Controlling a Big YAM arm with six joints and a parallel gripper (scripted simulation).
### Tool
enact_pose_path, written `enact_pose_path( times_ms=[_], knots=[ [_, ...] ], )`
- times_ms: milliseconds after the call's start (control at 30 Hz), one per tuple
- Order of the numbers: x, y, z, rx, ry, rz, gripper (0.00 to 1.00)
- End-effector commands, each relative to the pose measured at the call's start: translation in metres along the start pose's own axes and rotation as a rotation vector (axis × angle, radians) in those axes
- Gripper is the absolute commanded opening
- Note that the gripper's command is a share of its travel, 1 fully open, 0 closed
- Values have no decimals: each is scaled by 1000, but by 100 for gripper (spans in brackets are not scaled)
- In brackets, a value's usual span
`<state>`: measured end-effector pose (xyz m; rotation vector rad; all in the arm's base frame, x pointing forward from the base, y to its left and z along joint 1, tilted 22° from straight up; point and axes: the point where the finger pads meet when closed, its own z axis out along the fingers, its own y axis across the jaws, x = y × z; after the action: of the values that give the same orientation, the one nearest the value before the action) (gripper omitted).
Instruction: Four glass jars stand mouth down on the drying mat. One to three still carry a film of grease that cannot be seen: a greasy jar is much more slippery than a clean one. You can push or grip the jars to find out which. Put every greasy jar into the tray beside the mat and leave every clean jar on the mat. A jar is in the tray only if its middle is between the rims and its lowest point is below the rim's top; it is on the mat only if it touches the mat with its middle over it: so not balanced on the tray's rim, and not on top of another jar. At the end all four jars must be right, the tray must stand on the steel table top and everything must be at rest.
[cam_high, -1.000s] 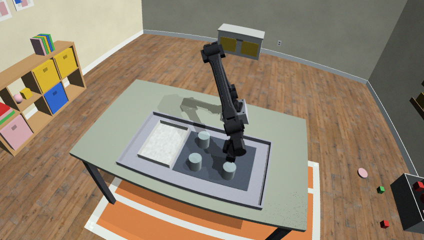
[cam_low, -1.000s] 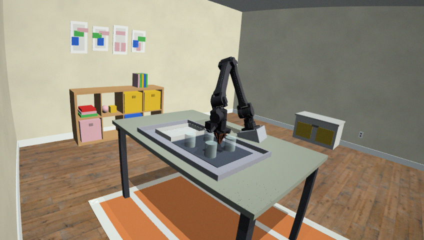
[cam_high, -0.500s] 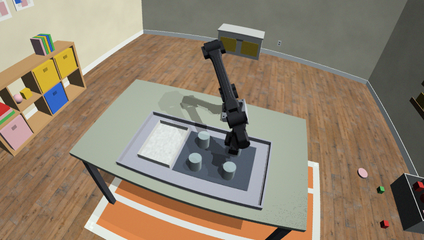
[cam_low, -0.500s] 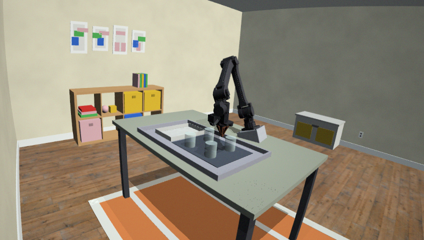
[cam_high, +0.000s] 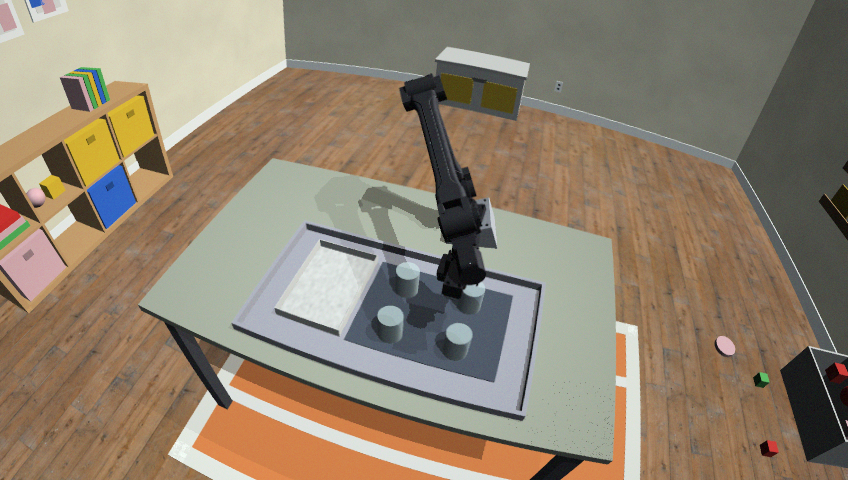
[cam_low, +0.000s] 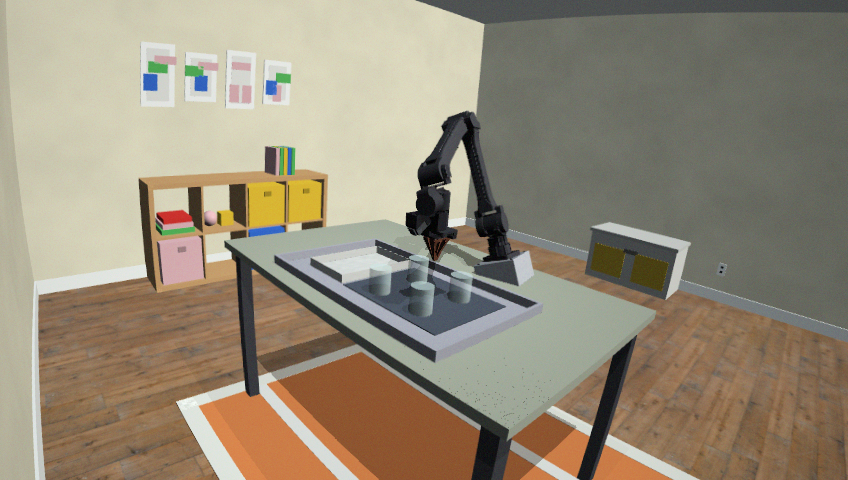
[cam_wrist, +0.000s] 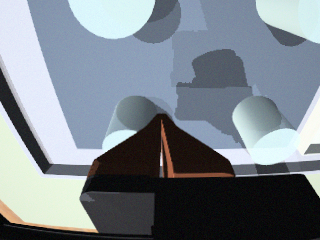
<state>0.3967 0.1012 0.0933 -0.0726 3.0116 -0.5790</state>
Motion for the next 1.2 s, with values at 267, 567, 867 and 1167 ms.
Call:
enact_pose_path(
  times_ms=[267, 567, 867, 1167],
  knots=[
    [6, -94, -11, -7, -22, -3, 0],
    [13, -151, -10, -7, -22, -3, 0],
    [12, -151, 18, -7, -22, -3, 0],
    [12, -150, 61, -7, -22, -3, 0]
  ],
)
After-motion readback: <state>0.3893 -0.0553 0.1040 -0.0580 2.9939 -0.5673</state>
